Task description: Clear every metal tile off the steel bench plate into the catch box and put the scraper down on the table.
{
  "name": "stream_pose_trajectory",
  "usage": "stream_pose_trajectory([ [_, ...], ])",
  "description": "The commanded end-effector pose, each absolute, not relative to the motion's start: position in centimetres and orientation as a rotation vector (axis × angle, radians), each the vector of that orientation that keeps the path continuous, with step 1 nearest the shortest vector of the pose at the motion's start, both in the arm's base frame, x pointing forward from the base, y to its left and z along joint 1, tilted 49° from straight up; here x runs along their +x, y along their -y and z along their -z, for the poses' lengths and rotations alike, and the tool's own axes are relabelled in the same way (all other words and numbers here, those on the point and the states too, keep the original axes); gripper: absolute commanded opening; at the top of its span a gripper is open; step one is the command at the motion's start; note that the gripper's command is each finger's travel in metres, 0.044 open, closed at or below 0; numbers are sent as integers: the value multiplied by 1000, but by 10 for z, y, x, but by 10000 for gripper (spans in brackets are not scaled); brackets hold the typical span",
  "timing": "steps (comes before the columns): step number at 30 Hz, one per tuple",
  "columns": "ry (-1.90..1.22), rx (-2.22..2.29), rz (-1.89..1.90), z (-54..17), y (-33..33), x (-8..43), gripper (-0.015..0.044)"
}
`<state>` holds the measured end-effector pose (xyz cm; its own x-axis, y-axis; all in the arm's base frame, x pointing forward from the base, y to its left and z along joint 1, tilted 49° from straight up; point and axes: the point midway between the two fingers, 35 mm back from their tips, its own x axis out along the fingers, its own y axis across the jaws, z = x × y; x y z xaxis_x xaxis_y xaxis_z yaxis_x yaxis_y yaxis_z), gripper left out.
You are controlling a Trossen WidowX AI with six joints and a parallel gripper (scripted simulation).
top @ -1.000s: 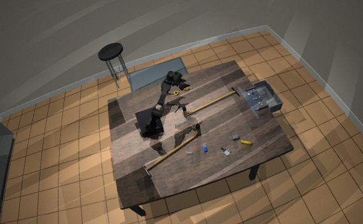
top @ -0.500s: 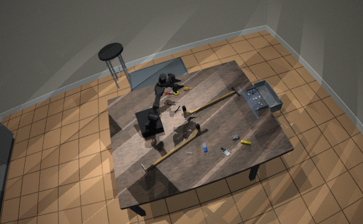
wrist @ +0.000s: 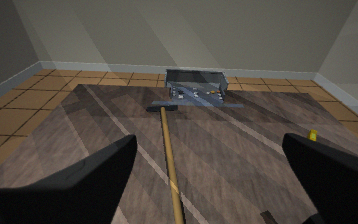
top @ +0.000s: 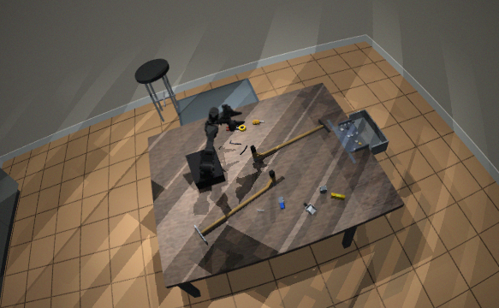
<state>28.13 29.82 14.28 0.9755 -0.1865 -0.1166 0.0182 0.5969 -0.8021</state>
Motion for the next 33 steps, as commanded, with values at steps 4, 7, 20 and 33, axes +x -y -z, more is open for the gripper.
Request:
stream_pose_trajectory([
  [4, -151, -881, 124, -154, -289, 257, 440],
  [7, -134, -862, 123, -157, -285, 247, 440],
  [20, -106, -825, 121, -163, -280, 231, 440],
  [33, -106, -825, 121, -163, -280, 231, 440],
])
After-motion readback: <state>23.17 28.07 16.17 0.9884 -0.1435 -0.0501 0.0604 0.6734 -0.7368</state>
